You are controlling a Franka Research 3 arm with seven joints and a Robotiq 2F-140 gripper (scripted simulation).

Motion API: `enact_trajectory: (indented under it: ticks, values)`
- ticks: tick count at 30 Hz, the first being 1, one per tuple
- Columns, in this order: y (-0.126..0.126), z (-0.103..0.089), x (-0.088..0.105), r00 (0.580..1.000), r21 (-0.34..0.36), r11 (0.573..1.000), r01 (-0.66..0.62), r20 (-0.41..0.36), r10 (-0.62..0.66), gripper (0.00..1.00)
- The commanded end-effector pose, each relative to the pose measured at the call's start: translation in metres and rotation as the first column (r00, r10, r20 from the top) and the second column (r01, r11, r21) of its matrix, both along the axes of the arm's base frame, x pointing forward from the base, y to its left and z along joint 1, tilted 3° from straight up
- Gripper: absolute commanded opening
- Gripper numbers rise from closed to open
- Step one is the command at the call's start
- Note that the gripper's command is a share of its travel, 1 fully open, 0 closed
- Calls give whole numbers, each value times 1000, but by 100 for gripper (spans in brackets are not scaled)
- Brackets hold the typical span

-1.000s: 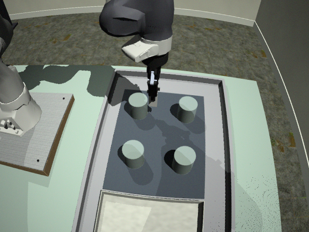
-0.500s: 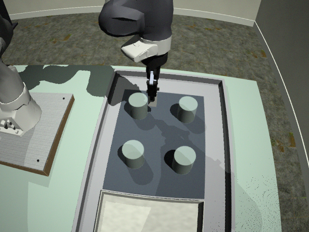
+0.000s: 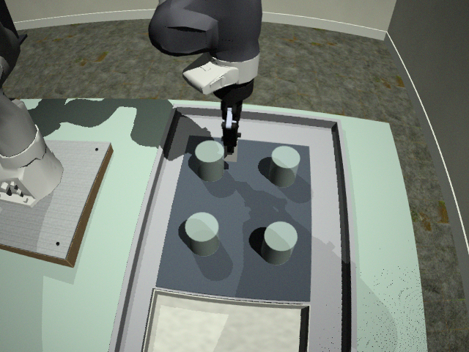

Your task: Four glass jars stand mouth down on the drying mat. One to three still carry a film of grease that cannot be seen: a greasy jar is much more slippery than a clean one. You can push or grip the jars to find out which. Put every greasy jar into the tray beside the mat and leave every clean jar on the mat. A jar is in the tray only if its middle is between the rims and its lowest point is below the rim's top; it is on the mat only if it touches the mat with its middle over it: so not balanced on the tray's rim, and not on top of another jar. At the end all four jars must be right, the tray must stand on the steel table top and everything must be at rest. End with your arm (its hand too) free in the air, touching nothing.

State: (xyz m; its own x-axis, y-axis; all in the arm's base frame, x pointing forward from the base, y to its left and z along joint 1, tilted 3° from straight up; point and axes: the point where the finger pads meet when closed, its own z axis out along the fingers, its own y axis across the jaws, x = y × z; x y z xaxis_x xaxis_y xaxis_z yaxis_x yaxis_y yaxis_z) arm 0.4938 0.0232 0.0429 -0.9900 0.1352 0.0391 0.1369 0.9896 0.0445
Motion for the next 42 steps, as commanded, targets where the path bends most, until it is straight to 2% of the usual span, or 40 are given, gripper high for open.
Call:
enact_trajectory:
  ticks: [1,42]
  values:
    - [2,1,0,1000,1,1000,3,4,-3,0]
    - [3,3,-4,1000,1,1000,3,4,-3,0]
